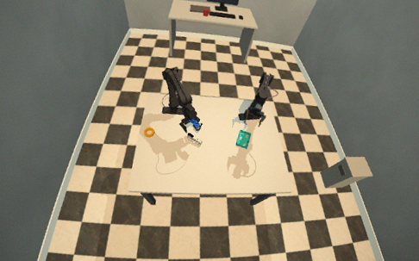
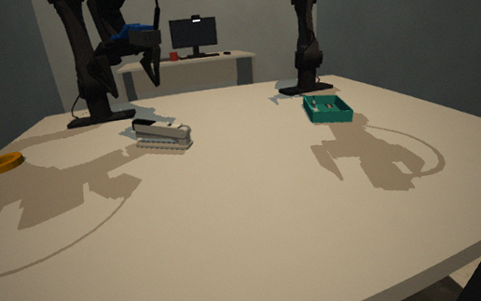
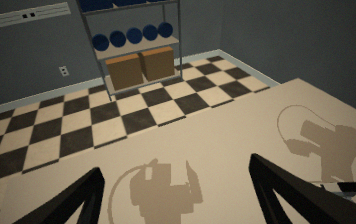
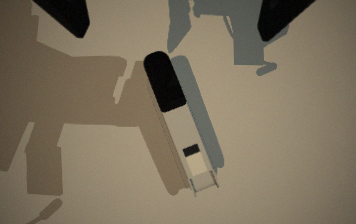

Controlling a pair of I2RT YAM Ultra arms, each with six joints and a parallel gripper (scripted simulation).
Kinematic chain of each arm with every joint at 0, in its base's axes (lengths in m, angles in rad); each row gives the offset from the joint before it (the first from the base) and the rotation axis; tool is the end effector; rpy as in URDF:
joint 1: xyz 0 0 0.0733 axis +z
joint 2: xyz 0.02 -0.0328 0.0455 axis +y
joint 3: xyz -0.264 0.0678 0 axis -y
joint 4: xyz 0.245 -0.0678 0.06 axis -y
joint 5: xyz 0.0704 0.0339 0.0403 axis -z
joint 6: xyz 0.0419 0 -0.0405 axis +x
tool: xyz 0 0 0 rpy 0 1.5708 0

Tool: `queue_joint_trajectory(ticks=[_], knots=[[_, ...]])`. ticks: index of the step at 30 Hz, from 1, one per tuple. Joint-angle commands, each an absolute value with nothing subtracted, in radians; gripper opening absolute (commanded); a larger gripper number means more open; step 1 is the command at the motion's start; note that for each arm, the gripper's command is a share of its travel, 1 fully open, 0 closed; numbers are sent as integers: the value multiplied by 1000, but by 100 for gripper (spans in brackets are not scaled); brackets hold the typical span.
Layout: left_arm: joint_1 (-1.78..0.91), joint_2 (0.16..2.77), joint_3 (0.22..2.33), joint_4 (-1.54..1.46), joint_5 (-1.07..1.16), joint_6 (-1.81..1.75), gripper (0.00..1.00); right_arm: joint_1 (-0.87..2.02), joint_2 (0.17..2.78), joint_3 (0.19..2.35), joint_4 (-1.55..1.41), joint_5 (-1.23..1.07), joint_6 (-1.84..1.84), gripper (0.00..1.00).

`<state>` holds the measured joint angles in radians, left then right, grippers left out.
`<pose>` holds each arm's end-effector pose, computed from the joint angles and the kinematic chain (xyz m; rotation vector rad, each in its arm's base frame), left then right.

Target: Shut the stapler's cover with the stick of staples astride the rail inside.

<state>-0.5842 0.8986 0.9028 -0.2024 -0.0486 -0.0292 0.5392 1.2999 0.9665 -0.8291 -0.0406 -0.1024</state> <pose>0.1772 -0.1134 0.3641 0.4550 1.7272 -0.4003 0.2087 0.1281 0.2466 -0.8769 2.6025 0.1776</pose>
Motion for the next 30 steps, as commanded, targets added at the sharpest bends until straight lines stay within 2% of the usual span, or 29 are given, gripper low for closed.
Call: queue_joint_trajectory(ticks=[1,10,19,30], knots=[[-443,930,964,-100,-37,-6,100,560,1204,916,-739,-16,-8,100],[-96,1013,1031,-4,-2,6,100,585,1142,864,-728,-1,13,100],[4,1046,1057,18,7,4,100,586,1141,874,-728,0,13,100],[3,1050,1060,4,8,1,100,577,1135,883,-712,21,-2,100]])
